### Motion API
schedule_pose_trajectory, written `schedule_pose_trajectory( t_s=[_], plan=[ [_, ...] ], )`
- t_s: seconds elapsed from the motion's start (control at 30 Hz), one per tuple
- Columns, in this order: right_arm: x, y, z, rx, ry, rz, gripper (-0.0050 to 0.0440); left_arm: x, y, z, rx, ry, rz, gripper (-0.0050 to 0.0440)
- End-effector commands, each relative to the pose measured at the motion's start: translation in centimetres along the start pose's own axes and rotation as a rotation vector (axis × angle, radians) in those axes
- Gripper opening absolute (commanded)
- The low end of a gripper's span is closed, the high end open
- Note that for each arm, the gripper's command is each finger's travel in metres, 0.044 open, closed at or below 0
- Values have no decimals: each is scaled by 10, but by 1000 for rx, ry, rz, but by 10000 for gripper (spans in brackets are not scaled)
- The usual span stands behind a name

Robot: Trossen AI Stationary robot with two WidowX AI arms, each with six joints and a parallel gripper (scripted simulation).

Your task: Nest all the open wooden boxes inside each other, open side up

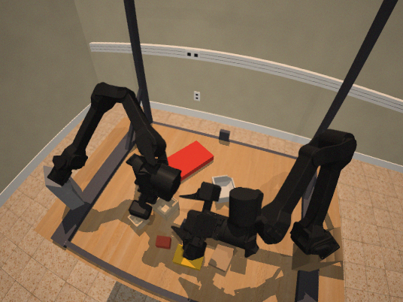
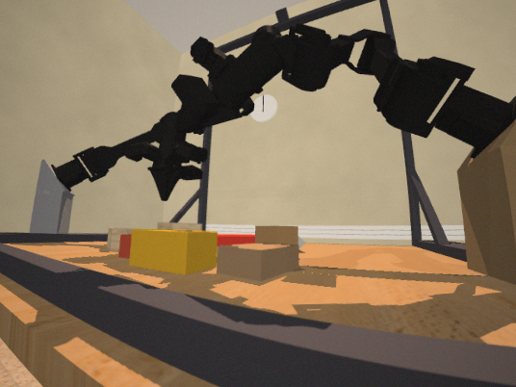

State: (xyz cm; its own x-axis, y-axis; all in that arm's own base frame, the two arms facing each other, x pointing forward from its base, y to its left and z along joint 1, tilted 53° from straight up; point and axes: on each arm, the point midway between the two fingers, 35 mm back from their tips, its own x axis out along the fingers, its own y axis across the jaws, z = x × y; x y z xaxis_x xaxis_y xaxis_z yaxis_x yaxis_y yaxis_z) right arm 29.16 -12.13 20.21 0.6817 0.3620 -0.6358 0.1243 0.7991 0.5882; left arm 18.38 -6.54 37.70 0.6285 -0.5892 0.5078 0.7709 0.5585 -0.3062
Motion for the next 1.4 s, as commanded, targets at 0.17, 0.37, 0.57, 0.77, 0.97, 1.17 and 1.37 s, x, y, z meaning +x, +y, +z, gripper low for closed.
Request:
schedule_pose_trajectory(
  t_s=[0.17,0.37,0.57,0.77,0.97,1.17,1.37],
  plan=[
    [0,-4,-4,37,-14,1,-50,13,8,-2,-147,6,87,400],
    [4,-9,-9,78,-14,6,-50,21,5,-2,-221,2,114,400],
    [6,-12,-12,104,-14,9,-50,25,8,-9,-288,27,160,400],
    [9,-16,-16,137,-13,13,-50,27,10,-19,-361,66,222,400],
    [13,-21,-21,181,-13,19,-50,26,11,-36,-441,133,309,400],
    [17,-26,-27,228,-12,25,-50,20,9,-55,-500,220,403,400],
    [20,-30,-33,267,-12,30,-50,10,6,-73,-530,314,490,400]
  ],
)
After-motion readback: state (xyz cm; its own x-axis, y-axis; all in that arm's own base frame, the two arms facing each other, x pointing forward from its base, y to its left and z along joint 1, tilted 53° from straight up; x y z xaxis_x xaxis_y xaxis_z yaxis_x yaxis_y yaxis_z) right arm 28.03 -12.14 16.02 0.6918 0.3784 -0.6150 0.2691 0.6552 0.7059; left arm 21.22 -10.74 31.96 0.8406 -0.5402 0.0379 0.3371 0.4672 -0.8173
